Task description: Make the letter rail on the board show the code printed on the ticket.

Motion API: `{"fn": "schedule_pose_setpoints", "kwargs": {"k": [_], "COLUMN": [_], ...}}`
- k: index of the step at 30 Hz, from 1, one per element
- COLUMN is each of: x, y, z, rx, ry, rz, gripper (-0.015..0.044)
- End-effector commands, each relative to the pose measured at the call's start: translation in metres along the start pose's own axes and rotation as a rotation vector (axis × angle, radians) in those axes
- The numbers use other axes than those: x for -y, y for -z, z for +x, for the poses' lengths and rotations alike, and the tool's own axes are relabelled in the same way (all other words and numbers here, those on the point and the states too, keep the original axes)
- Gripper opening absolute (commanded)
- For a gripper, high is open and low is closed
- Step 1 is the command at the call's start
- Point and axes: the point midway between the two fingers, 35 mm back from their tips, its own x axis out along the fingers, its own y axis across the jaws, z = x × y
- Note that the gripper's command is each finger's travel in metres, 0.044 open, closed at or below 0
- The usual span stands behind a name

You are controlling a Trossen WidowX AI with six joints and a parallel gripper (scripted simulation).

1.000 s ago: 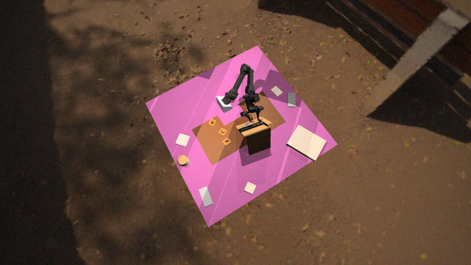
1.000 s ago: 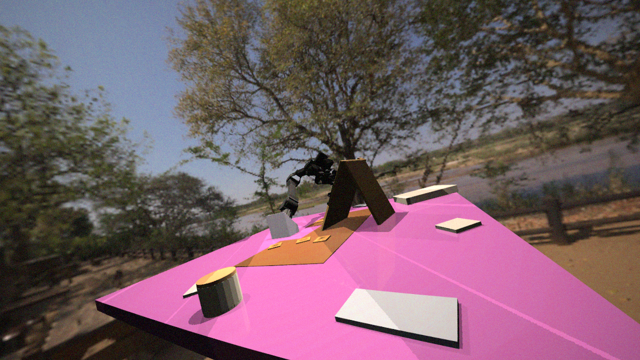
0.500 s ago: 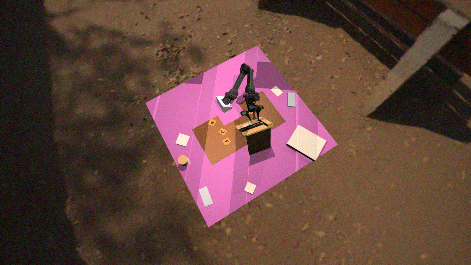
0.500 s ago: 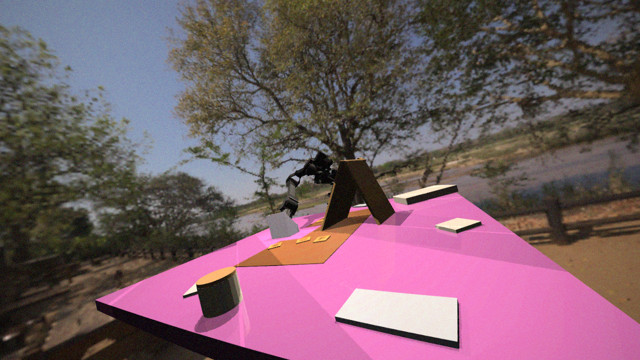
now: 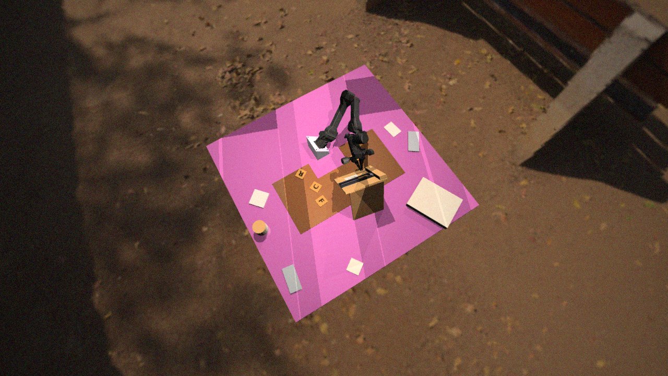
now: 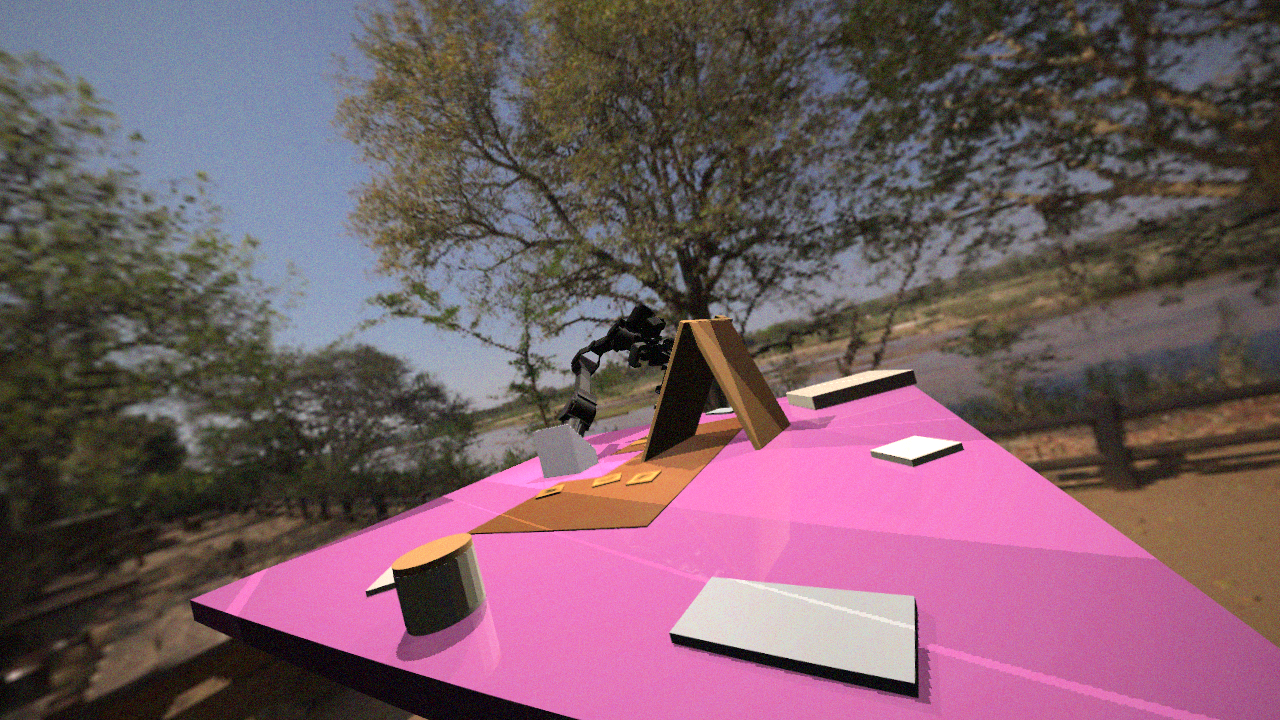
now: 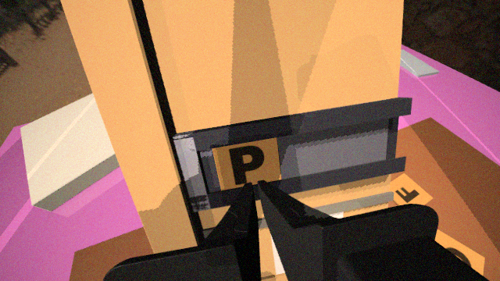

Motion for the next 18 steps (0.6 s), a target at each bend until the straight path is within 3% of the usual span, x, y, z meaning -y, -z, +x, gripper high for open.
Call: {"fn": "schedule_pose_setpoints", "kwargs": {"k": [1,6,18], "x": [0.0,0.002,0.029], "y": [0.0,-0.001,-0.016], "z": [0.0,0.002,0.018], "rx": [-0.001,-0.027,-0.526], "ry": [0.0,0.012,0.06], "rz": [0.0,-0.004,-0.032], "gripper": [0.0,0.0,0.0]}}
